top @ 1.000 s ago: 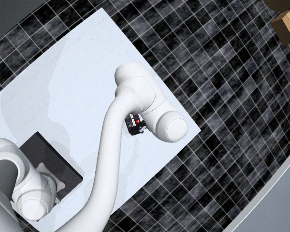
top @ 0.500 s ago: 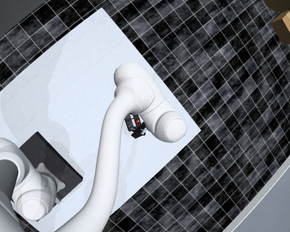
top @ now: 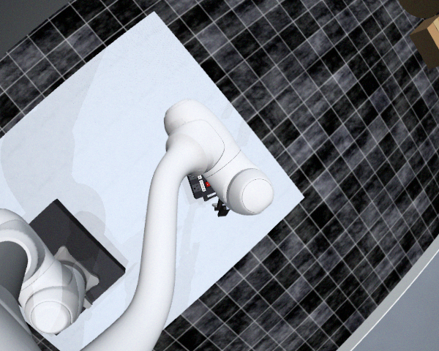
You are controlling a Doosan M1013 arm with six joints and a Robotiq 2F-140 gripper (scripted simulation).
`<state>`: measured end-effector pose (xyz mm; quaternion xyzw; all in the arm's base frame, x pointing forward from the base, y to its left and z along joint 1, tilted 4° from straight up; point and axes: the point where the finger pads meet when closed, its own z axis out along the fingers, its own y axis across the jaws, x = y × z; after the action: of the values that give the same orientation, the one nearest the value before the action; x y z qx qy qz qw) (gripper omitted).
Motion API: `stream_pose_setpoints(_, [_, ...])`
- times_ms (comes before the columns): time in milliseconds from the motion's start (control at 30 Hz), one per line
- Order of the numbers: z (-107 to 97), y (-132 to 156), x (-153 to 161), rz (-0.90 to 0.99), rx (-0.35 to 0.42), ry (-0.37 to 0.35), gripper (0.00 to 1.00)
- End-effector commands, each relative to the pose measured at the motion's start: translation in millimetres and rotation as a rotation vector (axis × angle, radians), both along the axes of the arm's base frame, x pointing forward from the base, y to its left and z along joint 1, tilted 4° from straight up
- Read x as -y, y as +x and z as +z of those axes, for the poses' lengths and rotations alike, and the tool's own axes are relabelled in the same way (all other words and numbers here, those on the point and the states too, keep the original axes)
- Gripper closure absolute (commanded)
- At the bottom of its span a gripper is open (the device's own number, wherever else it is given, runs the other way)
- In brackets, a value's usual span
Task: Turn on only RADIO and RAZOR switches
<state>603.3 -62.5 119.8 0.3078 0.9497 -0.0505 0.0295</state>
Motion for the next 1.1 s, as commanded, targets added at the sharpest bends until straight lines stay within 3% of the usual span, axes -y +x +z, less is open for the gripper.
stream_pose_setpoints(0, [-5.3,-2.7,3.3,0.278,-0.025,0.012,0.0])
stream_pose_setpoints(467, [-24.0,-13.3,14.0,0.989,-0.106,-0.042,0.0])
stream_pose_setpoints(533, [-24.0,-13.3,14.0,0.989,-0.106,-0.042,0.0])
stream_pose_setpoints(567, [-24.6,-13.6,14.4,1.143,-0.123,-0.049,0.0])
stream_pose_setpoints(833, [-26.1,-14.5,15.2,1.532,-0.162,-0.05,0.0])
stream_pose_setpoints(867, [-26.1,-14.5,15.2,1.583,-0.166,-0.047,1.0])
stream_pose_setpoints(1067, [-26.1,-14.5,15.2,1.809,-0.167,-0.012,1.0])
